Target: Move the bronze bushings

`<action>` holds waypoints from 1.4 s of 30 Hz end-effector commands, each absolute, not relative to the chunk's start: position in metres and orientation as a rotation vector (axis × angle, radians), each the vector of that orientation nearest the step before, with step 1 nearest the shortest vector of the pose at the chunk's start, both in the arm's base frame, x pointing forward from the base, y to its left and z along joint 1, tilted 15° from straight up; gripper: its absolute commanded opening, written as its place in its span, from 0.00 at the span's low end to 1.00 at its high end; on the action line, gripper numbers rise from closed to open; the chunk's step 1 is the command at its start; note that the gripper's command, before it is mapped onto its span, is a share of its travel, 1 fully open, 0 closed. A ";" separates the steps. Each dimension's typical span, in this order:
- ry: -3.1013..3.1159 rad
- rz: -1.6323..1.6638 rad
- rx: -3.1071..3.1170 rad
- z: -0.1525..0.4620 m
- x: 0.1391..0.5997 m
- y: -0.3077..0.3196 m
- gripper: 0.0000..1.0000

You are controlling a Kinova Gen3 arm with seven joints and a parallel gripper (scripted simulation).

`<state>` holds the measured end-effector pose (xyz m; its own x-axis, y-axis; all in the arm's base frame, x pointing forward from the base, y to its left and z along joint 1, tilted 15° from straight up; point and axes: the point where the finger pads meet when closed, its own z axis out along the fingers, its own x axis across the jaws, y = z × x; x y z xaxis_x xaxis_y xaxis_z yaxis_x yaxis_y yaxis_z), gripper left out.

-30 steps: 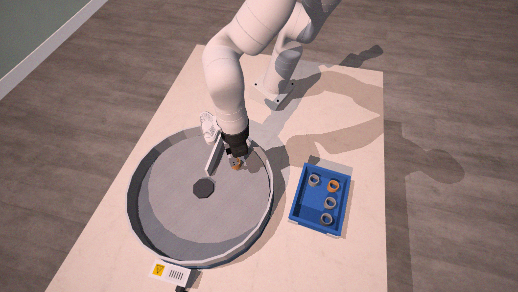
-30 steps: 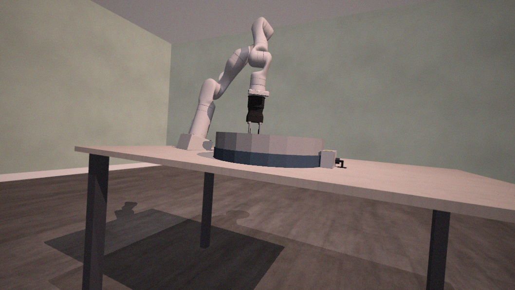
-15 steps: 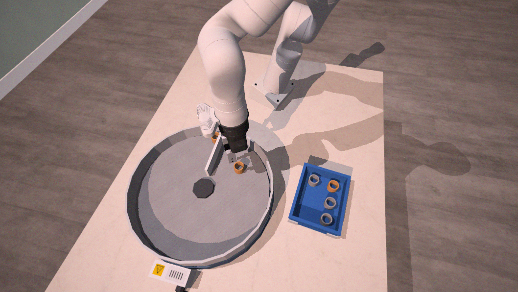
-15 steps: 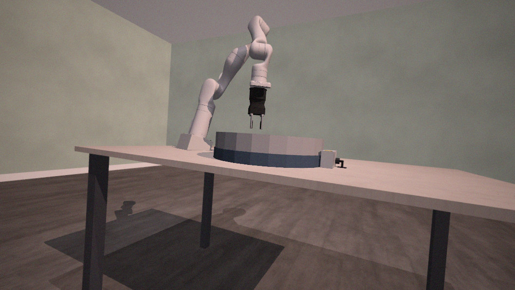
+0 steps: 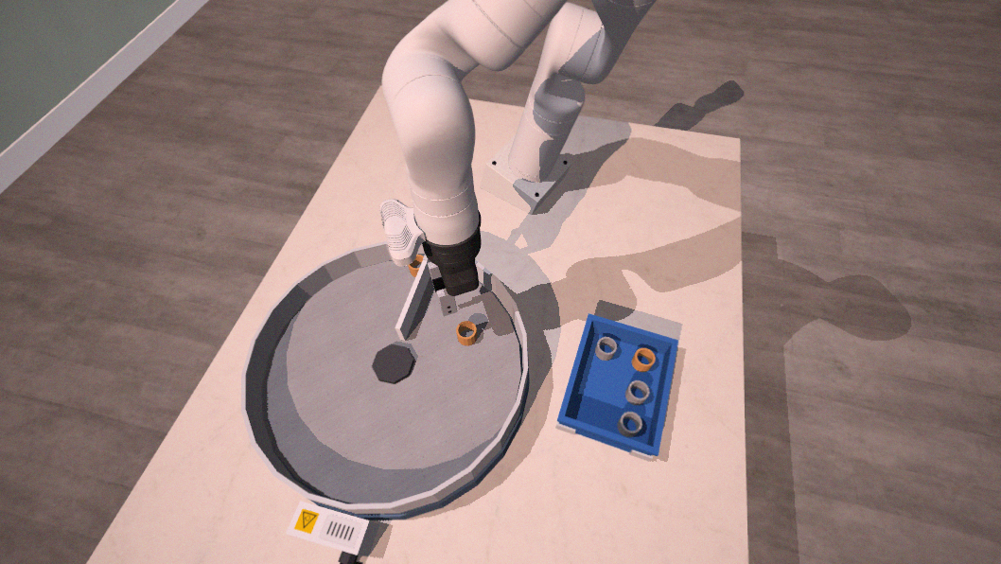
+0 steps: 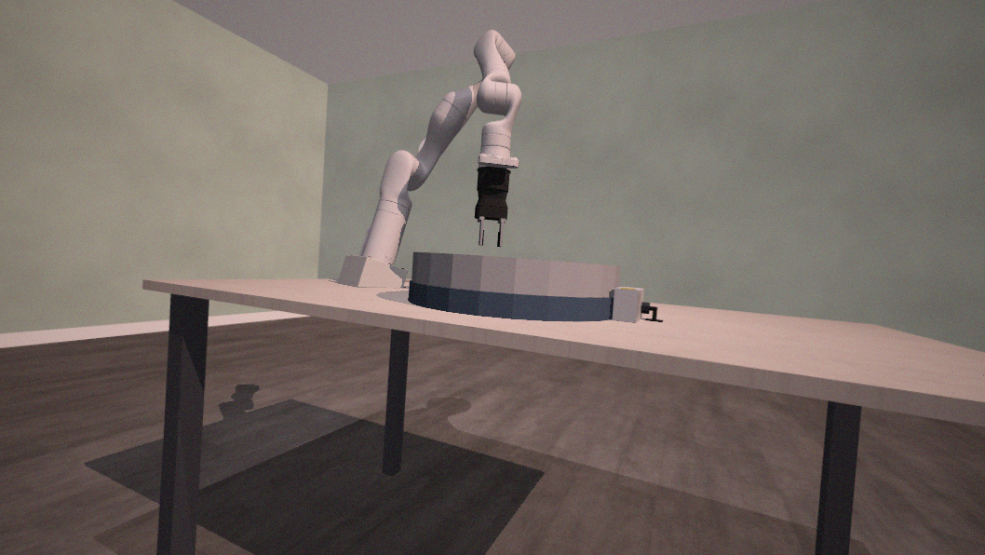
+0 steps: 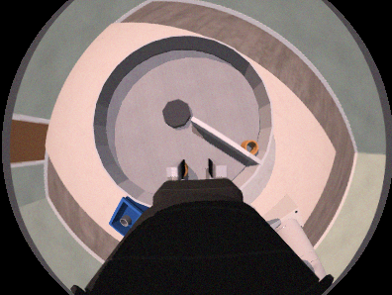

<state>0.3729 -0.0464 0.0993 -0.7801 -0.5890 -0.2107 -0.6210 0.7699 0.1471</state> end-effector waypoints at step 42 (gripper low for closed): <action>2.810 0.312 -0.967 0.124 0.358 0.054 0.76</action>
<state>0.3573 0.0270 0.1137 -0.8101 -0.5531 -0.1946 -0.5822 0.7982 0.1549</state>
